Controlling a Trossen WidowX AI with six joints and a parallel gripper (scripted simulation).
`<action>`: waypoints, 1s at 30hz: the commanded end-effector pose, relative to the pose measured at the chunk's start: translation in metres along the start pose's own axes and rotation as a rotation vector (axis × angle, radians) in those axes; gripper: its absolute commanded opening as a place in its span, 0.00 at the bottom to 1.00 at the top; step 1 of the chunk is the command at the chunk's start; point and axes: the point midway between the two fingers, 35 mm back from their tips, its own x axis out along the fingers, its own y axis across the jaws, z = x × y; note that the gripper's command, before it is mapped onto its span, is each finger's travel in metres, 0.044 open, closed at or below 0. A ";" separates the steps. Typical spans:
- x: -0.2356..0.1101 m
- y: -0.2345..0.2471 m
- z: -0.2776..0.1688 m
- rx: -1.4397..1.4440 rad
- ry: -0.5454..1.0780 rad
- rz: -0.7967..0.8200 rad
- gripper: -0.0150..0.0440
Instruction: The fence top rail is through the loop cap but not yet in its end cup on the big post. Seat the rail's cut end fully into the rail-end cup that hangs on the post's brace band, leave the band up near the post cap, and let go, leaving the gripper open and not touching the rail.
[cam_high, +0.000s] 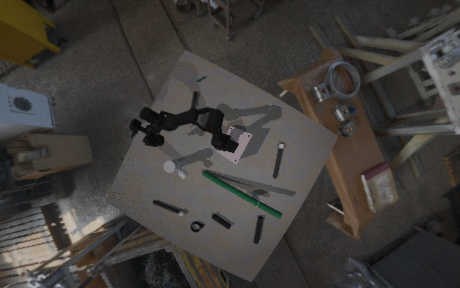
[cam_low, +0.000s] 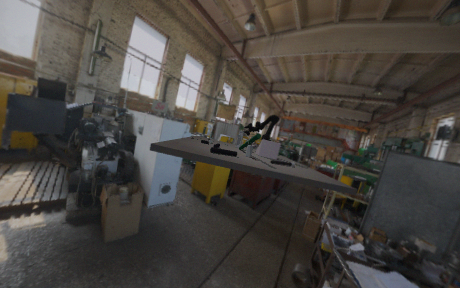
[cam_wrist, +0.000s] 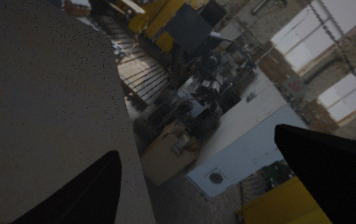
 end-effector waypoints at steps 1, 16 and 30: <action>0.001 0.001 0.001 0.008 -0.003 0.003 0.98; 0.045 0.034 0.131 0.494 -0.292 0.251 1.00; 0.021 0.180 0.250 0.919 -0.034 0.916 1.00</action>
